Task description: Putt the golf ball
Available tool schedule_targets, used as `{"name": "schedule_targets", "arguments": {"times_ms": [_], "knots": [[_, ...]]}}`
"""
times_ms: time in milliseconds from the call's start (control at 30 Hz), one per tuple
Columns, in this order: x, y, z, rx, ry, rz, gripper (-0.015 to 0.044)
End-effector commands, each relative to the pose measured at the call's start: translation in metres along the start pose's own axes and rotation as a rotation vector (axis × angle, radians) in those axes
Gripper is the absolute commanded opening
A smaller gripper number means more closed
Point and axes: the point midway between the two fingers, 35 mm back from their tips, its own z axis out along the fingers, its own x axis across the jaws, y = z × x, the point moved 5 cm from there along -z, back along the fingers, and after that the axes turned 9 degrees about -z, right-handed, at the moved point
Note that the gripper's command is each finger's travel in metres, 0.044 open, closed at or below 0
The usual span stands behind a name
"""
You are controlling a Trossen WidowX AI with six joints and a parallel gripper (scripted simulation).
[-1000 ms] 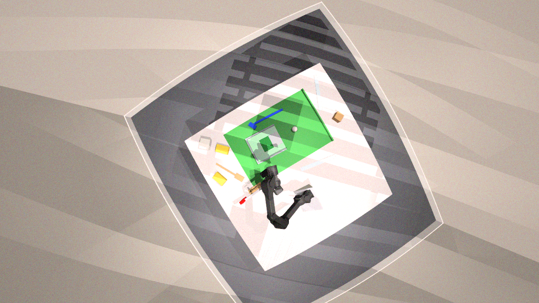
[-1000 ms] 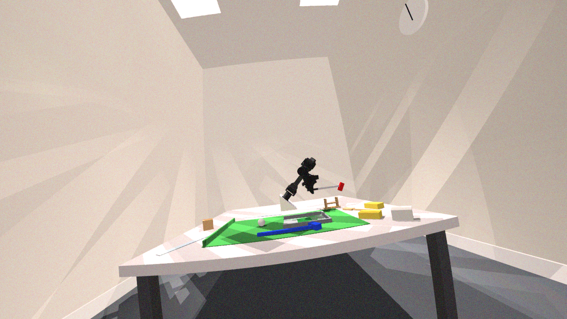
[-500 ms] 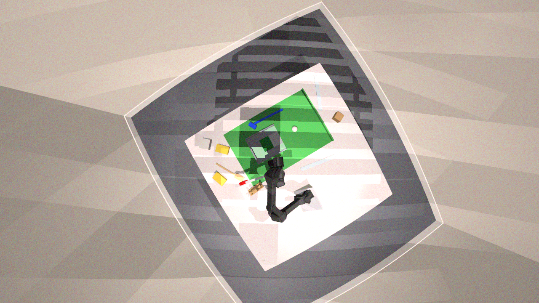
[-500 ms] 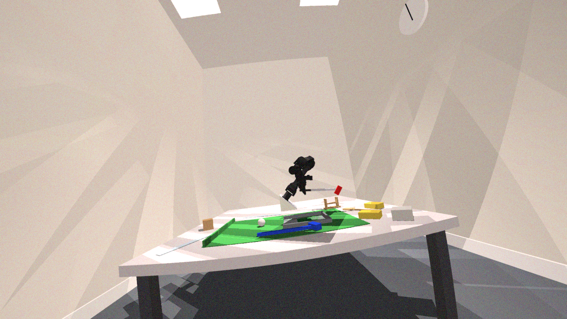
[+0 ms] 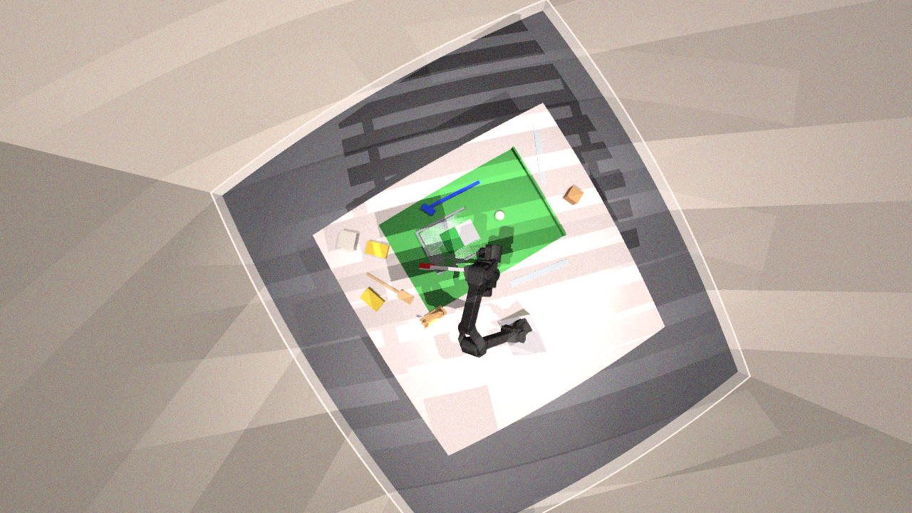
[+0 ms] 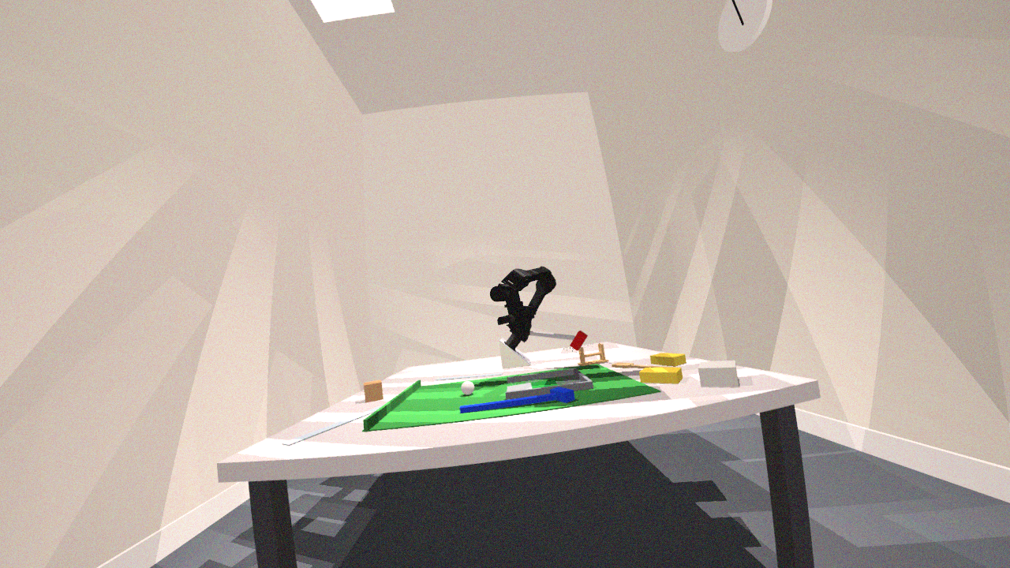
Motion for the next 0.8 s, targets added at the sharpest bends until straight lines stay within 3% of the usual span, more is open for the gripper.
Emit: {"name": "schedule_targets", "arguments": {"times_ms": [0, 767], "knots": [[-0.016, -0.025, -0.007, 0.016, -0.016, 0.121, 0.0000], [-0.057, -0.176, -0.028, 0.074, -0.064, 0.749, 0.0000]]}}
